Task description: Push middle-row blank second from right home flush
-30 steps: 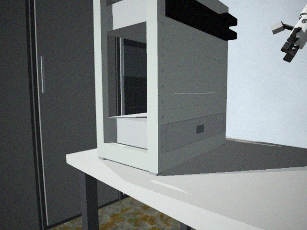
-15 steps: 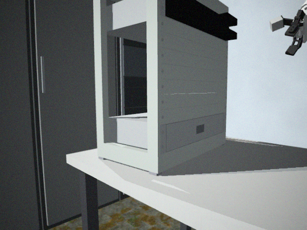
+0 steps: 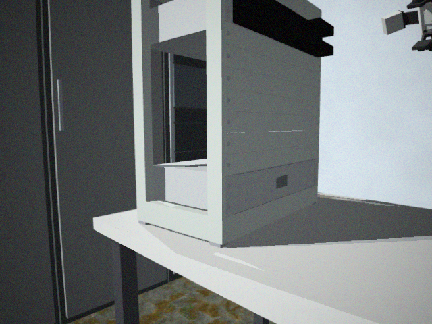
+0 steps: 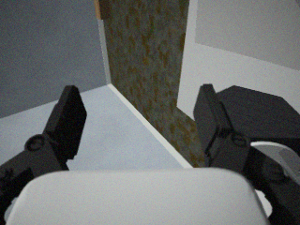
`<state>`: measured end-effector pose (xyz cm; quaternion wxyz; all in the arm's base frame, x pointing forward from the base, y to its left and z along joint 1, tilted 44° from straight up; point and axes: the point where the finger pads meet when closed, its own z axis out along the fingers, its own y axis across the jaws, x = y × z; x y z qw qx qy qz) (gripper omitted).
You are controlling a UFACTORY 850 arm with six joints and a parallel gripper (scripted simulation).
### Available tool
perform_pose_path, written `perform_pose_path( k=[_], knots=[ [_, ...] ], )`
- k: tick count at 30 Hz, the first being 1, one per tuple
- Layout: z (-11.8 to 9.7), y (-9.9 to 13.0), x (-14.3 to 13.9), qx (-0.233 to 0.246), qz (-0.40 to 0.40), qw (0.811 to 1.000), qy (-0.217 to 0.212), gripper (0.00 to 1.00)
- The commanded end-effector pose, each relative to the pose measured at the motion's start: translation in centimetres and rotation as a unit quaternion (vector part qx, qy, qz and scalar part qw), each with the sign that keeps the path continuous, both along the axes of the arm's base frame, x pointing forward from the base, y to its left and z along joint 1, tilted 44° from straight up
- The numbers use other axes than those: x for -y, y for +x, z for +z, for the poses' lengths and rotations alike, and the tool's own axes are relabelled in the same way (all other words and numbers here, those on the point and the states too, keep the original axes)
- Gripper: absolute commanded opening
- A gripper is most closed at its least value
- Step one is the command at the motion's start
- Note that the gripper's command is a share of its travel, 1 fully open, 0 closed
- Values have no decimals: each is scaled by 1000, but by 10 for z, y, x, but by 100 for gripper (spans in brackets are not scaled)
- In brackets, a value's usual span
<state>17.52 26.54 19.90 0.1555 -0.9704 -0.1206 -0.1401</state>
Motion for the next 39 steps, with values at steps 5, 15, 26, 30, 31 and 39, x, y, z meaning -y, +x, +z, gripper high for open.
perform_pose_path(
  k=[5, 15, 26, 30, 31, 39],
  knots=[
    [-14, -17, -47, -37, -50, 995, 84, 100],
    [-25, -18, -85, -42, -143, 972, 179, 100],
    [-32, 4, -93, 19, -242, 935, 257, 100],
    [-32, 16, -87, 59, -272, 918, 281, 100],
    [-31, 19, -84, 70, -279, 914, 286, 100],
    [-23, 34, -68, 142, -307, 887, 314, 100]
  ],
)
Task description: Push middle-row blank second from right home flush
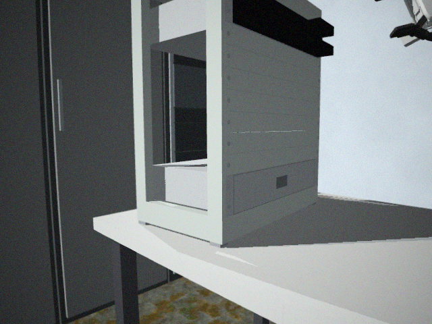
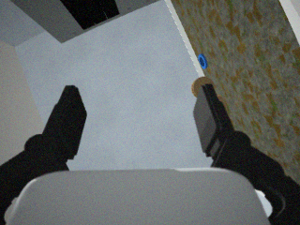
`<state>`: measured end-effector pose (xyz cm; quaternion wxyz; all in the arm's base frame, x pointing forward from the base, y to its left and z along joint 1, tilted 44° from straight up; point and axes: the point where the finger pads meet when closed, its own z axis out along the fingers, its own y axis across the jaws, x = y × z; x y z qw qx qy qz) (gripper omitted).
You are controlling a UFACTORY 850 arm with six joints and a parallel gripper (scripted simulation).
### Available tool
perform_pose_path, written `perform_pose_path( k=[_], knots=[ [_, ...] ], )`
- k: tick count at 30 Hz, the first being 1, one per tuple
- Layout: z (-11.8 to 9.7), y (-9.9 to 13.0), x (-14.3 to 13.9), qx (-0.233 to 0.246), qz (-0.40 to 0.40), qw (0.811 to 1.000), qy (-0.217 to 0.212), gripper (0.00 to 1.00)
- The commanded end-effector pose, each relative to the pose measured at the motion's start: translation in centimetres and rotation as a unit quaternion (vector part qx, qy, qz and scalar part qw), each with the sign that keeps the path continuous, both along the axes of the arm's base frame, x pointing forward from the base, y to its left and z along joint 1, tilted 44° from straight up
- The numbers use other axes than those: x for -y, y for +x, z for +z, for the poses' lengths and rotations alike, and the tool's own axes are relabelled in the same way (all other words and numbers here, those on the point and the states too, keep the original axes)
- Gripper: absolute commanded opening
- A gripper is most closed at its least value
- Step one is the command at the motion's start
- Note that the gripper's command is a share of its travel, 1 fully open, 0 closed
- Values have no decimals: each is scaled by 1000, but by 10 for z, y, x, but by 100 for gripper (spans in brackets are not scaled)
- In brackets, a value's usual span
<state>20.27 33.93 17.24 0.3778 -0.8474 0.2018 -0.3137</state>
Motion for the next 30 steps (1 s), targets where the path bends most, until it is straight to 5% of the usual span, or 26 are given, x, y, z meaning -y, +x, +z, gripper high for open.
perform_pose_path(
  k=[1, 9, 30],
  knots=[
    [5, 8, 9, 43, -32, 999, 10, 100],
    [25, 19, 33, 138, -78, 987, 18, 100],
    [69, 18, 67, 294, -115, 949, 19, 100]
  ],
)
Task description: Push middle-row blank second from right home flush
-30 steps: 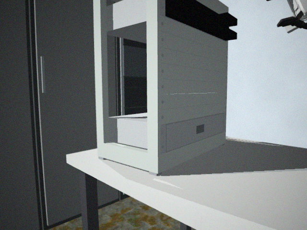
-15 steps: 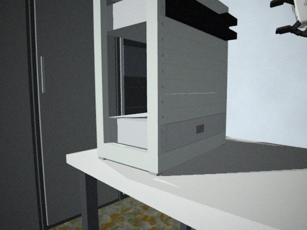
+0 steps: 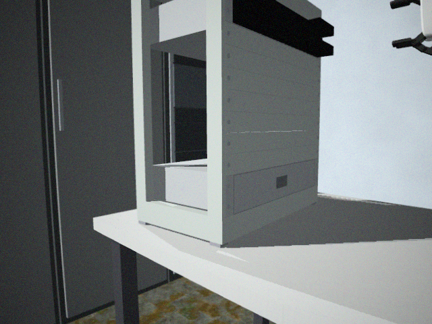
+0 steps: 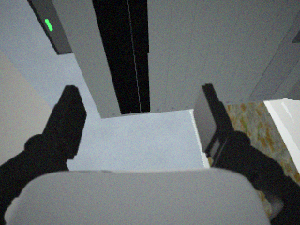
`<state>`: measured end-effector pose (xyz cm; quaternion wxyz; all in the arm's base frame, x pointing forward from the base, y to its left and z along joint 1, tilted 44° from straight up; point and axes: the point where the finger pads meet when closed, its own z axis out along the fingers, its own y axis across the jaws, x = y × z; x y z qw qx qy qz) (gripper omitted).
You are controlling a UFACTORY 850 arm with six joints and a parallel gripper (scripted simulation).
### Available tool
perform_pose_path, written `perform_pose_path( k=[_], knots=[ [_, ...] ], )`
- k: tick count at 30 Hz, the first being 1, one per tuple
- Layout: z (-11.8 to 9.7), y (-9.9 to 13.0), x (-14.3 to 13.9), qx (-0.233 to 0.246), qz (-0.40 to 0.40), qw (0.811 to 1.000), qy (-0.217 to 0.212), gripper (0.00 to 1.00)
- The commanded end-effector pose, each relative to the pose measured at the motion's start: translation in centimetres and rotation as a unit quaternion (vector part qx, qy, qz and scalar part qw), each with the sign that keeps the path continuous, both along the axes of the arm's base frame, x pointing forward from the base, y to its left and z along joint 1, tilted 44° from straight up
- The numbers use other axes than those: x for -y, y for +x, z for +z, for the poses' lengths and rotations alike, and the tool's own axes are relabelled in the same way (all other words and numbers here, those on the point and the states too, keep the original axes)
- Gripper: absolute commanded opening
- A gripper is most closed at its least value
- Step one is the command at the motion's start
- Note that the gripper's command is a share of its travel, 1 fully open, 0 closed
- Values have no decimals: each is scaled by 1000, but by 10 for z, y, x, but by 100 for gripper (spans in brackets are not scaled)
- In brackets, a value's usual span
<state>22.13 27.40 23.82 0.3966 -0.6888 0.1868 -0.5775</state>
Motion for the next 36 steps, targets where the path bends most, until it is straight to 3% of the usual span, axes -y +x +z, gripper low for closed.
perform_pose_path(
  k=[1, 13, 36],
  knots=[
    [5, -1, 3, 17, -3, 1000, 0, 100],
    [18, -6, 10, 60, -9, 998, -5, 100],
    [20, -7, 10, 65, -10, 998, -5, 100]
  ],
)
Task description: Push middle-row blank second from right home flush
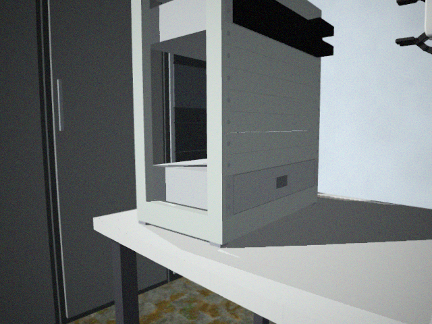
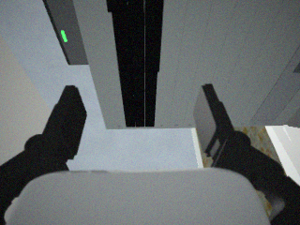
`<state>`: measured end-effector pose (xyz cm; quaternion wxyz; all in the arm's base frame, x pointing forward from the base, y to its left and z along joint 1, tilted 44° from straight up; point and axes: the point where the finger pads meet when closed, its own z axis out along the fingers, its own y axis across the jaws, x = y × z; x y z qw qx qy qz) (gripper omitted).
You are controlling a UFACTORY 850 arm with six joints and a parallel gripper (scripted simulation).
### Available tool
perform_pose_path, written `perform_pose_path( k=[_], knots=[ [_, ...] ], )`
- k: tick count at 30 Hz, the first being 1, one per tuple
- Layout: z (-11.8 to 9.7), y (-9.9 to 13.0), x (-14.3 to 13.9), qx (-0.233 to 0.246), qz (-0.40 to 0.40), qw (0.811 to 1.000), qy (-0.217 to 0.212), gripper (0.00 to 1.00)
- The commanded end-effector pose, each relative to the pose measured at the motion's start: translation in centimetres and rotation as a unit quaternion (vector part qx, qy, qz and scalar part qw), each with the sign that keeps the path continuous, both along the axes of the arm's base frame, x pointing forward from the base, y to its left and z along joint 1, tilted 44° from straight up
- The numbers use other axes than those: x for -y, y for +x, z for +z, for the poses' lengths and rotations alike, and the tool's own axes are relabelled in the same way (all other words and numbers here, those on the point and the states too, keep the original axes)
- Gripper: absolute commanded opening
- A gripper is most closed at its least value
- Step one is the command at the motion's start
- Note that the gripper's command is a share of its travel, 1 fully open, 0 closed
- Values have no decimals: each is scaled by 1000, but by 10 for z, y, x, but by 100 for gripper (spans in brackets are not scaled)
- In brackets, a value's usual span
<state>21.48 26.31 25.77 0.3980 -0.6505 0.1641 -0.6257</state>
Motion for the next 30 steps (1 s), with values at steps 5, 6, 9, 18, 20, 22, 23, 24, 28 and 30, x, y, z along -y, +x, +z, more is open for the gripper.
perform_pose_path(
  k=[5, 6, 9, 18, 20, 22, 23, 24, 28, 30],
  knots=[
    [5, 4, 1, -1, 0, 1000, 0, 100],
    [9, 7, 2, -1, 0, 1000, 0, 100],
    [21, 17, 6, -1, 0, 1000, 0, 100],
    [47, 37, 14, -1, 0, 1000, 0, 100],
    [49, 39, 15, -1, 0, 1000, 0, 100],
    [49, 40, 15, -1, 0, 1000, 0, 100],
    [49, 40, 15, -1, 0, 1000, 0, 100],
    [49, 40, 15, -1, 0, 1000, 0, 100],
    [49, 40, 15, -1, 0, 1000, 0, 100],
    [49, 40, 15, -1, 0, 1000, 0, 100]
  ],
)
